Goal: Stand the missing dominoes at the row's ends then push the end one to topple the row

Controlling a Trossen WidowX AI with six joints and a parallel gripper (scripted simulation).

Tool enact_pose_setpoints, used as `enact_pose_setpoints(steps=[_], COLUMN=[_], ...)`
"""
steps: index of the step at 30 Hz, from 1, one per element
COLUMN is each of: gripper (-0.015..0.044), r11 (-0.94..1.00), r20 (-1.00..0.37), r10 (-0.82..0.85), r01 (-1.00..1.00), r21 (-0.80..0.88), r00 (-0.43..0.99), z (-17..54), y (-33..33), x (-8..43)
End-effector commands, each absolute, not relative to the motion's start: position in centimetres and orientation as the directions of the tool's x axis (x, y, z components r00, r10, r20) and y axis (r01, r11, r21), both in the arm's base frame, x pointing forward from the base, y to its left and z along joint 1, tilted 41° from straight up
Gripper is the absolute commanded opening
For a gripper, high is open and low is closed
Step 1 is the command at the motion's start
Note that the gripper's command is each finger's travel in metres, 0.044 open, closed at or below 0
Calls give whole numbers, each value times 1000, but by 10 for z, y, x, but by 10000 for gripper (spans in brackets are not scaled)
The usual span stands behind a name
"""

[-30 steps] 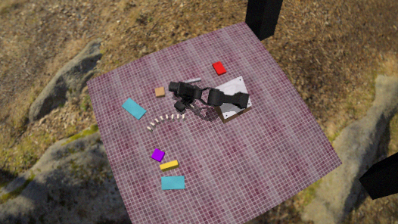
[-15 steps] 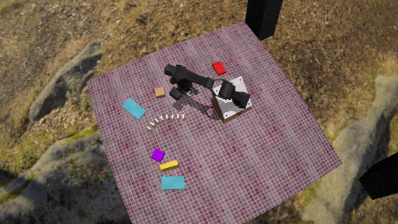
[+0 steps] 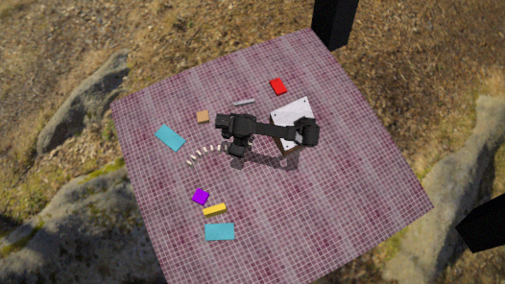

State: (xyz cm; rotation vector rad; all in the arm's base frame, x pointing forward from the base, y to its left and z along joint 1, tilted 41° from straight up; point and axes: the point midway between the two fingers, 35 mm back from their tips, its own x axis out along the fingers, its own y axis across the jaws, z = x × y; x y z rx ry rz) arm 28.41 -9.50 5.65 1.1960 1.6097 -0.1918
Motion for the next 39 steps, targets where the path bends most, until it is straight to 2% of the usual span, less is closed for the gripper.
enact_pose_setpoints(steps=[1,5,12,25,39], gripper=[26,26,26,26,26], r11=[569,634,649,811,859], r20=[-784,-765,-774,-934,-982], r10=[616,641,630,356,54], r01=[647,515,507,483,493], r21=[508,576,567,330,138], r00=[75,65,59,40,180], z=[94,122,121,88,68], y=[-40,5,8,19,23], x=[278,265,263,250,248])
